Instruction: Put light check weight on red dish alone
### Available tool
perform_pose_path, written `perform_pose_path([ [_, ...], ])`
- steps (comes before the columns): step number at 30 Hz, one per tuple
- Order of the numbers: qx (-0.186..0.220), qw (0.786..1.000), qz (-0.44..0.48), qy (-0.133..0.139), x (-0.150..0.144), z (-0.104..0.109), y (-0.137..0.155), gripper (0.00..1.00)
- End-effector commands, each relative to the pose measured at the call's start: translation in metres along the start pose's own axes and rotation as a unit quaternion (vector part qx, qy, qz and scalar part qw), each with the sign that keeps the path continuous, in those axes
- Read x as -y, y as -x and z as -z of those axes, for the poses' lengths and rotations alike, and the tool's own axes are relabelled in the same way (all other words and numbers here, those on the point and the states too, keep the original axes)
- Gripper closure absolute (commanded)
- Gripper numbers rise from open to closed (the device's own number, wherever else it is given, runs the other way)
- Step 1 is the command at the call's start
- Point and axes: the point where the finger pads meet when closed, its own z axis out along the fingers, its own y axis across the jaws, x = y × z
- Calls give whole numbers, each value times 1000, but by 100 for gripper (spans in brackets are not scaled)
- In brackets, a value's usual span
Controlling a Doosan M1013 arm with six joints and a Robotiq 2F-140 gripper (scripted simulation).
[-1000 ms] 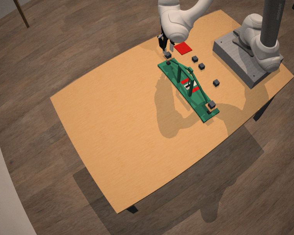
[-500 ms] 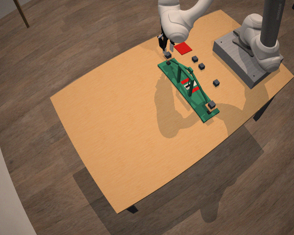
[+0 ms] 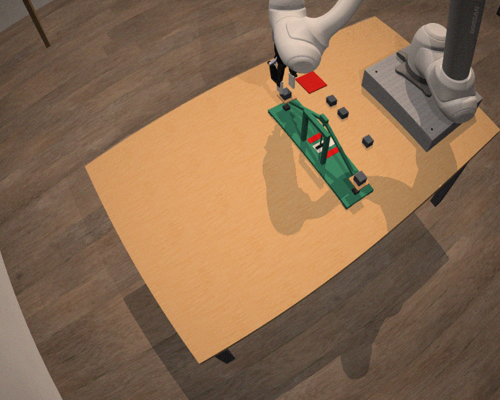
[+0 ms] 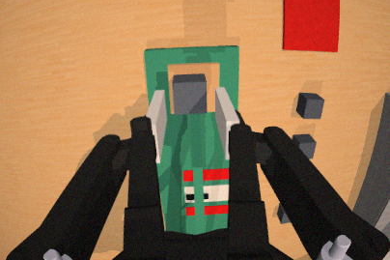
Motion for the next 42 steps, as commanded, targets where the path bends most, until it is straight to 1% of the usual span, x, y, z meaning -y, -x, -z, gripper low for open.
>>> perform_pose_path([
  [1,1,1000,-2,-1,1,-4,2,65],
  [17,1,1000,-2,-1,1,-6,2,65],
  [23,1,1000,-2,-1,1,-12,2,65],
  [35,1,1000,-2,-1,1,-36,2,65],
  [42,1,1000,-2,-1,1,-40,2,65],
])
